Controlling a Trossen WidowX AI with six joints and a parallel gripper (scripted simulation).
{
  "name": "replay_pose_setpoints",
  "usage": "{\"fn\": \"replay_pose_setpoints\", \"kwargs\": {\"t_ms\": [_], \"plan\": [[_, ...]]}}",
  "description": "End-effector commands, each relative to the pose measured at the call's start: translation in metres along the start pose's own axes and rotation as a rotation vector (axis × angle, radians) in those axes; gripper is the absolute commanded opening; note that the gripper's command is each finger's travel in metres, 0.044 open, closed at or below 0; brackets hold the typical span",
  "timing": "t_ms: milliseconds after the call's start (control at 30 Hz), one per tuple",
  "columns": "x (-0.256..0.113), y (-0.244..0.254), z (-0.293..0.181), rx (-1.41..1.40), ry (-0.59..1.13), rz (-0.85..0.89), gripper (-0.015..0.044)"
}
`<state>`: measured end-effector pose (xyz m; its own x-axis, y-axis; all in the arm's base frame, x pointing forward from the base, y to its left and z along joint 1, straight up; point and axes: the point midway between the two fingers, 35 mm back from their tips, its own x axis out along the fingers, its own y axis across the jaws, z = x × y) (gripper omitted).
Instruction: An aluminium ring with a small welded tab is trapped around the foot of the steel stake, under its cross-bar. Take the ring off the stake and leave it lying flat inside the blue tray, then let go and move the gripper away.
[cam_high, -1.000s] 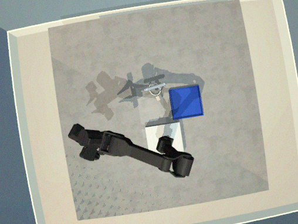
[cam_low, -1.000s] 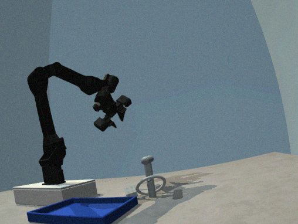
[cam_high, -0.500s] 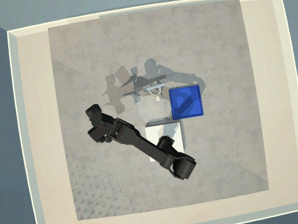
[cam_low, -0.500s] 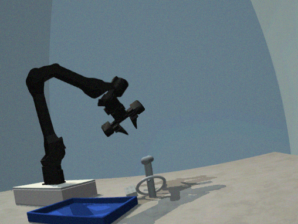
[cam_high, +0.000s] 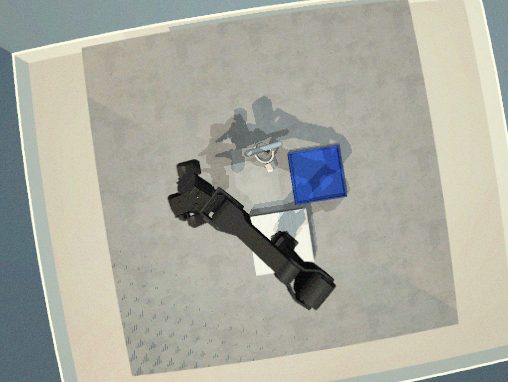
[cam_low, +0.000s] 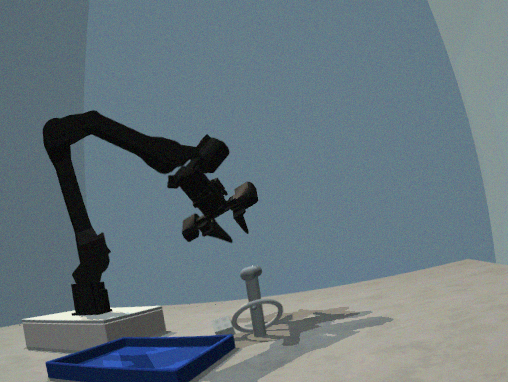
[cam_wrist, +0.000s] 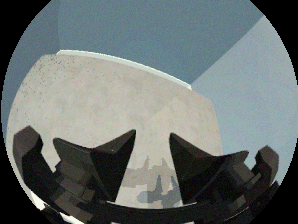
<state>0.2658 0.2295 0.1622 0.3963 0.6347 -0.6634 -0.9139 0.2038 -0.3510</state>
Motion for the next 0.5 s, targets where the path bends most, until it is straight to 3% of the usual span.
{"fn": "replay_pose_setpoints", "kwargs": {"t_ms": [0, 467], "plan": [[-0.002, -0.006, -0.021, 0.087, 0.044, -0.028, 0.0200], [-0.014, -0.018, -0.096, 0.396, 0.188, -0.133, 0.0200]]}}
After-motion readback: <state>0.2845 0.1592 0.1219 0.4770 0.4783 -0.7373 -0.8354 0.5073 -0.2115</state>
